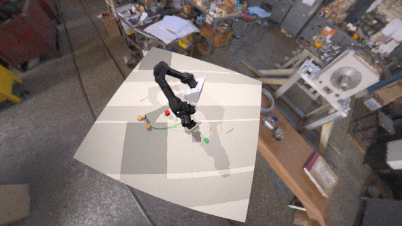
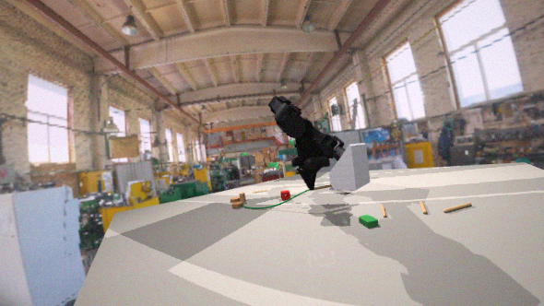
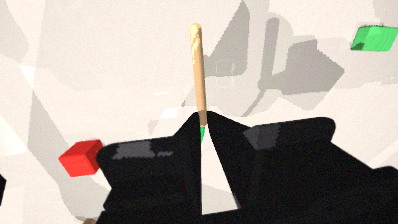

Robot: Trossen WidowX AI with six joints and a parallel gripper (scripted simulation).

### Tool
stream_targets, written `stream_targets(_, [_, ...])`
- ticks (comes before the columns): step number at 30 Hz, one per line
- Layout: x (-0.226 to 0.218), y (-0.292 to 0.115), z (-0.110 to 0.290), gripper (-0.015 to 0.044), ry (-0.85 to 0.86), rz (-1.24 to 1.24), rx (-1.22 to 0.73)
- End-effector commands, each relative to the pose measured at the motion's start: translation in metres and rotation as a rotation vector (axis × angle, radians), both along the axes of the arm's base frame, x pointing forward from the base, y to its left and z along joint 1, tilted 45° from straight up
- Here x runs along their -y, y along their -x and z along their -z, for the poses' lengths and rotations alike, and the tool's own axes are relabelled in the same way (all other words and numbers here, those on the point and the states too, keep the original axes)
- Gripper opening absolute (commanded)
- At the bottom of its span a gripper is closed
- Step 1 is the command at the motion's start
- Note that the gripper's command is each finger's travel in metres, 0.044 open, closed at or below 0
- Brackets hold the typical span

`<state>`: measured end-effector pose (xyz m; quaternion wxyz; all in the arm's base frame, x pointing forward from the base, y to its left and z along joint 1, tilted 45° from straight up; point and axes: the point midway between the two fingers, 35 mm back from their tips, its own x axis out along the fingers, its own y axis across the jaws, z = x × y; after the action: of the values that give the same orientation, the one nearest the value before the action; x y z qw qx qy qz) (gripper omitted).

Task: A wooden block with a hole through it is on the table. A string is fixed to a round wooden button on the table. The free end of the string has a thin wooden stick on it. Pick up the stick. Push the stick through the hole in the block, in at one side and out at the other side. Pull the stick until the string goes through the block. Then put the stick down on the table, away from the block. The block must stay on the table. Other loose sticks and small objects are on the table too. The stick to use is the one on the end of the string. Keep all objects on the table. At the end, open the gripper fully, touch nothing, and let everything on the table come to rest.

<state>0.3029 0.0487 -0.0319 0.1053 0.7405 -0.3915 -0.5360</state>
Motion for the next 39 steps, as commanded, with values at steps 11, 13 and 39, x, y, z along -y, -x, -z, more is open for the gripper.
stream_targets(11, [-0.005, 0.0, -0.005, 0.0, -0.001, -0.001, 0.003])
stream_targets(13, [-0.005, 0.0, -0.005, 0.0, -0.001, -0.001, 0.003])
stream_targets(39, [0.006, -0.015, -0.016, 0.0, -0.14, 0.611, 0.502])
